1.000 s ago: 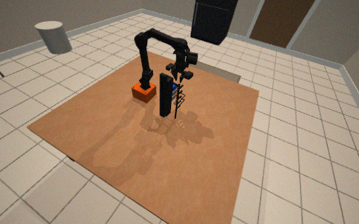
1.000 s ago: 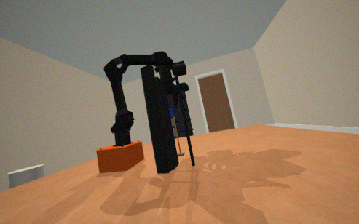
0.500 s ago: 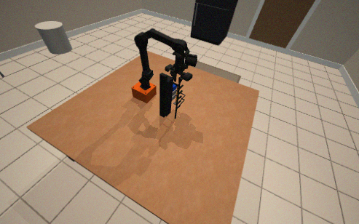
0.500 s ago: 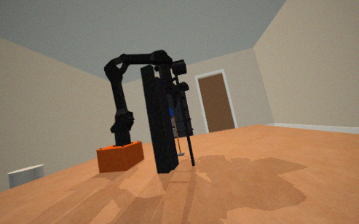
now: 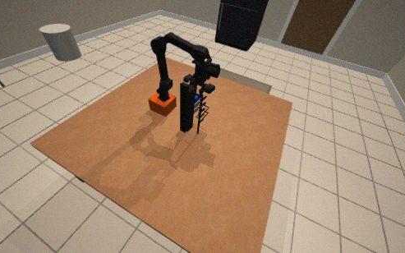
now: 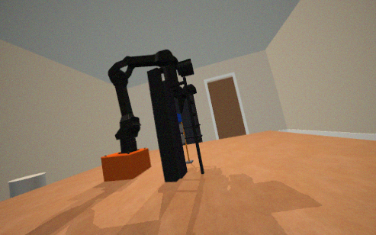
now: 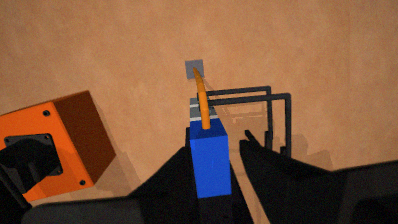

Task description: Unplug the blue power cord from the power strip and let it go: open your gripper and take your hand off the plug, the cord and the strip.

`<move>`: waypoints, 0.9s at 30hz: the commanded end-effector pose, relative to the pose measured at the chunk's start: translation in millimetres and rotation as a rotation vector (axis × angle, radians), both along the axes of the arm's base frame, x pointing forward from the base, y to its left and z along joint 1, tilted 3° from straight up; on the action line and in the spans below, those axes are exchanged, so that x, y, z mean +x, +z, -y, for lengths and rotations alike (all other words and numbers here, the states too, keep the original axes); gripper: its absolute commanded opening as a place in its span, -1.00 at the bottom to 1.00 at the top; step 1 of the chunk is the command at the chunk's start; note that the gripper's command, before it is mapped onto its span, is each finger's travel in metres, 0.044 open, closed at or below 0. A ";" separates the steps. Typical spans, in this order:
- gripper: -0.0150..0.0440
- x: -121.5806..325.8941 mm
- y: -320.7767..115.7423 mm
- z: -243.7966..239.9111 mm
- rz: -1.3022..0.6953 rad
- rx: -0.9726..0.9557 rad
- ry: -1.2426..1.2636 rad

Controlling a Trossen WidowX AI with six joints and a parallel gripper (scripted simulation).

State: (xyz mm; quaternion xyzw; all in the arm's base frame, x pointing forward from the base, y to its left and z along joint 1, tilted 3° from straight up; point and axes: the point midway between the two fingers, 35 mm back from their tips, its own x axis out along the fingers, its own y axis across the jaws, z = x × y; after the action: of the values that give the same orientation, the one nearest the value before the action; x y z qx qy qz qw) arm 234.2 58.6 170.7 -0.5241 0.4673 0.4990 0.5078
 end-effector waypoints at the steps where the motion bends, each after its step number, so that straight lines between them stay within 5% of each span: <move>1: 0.05 -2.5 -0.4 4.1 -0.002 0.001 0.005; 17: 0.05 -1.7 -12.4 3.8 -0.002 0.001 0.005; 20: -0.22 -0.5 -9.8 3.8 0.002 0.000 -0.001; 27: -0.37 -0.5 -9.8 3.8 0.002 0.000 -0.001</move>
State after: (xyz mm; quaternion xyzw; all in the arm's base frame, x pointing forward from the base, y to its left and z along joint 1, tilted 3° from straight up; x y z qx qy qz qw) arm 232.7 54.8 160.6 -0.5235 0.4680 0.5000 0.5069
